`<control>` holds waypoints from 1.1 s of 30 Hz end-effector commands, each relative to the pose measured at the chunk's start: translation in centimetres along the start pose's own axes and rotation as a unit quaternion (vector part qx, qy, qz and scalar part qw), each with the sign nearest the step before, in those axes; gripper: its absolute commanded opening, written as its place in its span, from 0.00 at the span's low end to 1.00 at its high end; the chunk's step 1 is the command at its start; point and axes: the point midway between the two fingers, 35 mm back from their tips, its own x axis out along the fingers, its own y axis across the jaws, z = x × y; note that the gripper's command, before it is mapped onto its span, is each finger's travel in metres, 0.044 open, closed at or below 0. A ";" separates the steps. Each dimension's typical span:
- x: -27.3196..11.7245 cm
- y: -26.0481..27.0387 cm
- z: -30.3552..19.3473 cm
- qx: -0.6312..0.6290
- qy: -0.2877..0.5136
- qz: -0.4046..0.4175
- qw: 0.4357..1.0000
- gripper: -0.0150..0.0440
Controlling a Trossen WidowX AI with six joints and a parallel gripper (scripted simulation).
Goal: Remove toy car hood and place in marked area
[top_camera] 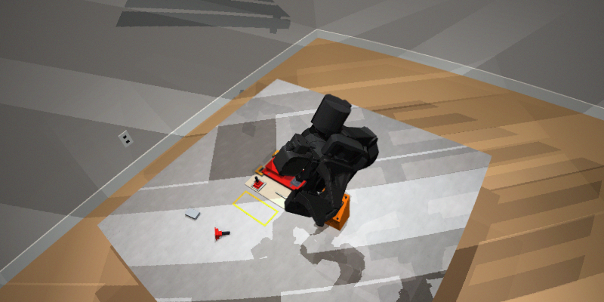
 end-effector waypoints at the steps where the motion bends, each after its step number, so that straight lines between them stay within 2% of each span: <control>1: 0.1 -0.2 0.1 -0.001 -0.001 -0.003 1.000 0.67; 8: 4.1 -8.5 3.2 -0.023 -0.024 -0.112 0.993 0.98; 9: 4.5 -9.9 3.7 -0.026 -0.027 -0.130 0.991 1.00; 15: 5.2 -18.4 6.8 -0.010 -0.065 -0.235 0.970 1.00; 24: 3.2 -28.6 10.7 -0.012 -0.100 -0.367 0.925 1.00; 33: -3.3 -38.6 14.8 -0.017 -0.135 -0.512 0.848 1.00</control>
